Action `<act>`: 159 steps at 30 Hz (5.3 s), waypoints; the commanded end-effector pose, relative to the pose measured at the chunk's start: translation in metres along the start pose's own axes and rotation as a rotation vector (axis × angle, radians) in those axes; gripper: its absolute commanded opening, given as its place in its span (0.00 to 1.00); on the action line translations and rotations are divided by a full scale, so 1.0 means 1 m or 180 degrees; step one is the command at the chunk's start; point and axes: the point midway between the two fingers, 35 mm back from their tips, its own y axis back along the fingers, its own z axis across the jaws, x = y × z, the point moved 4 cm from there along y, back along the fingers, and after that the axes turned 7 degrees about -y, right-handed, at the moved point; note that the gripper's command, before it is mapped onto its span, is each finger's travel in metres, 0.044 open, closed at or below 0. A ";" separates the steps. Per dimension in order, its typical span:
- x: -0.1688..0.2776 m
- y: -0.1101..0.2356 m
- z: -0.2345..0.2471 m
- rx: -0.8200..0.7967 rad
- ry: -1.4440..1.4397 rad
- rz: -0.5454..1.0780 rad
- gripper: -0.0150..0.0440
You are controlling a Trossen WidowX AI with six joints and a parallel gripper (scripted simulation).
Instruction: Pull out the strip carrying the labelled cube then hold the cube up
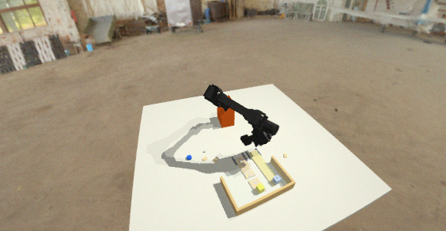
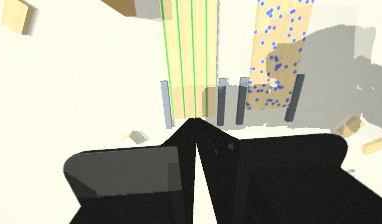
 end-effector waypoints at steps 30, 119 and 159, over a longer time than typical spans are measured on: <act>-0.003 -0.052 -0.001 -0.0018 -0.0022 0.0007 0.25; 0.067 -0.072 -0.009 -0.0009 -0.0014 0.0016 0.25; 0.127 -0.072 -0.015 -0.0009 -0.0008 0.0022 0.25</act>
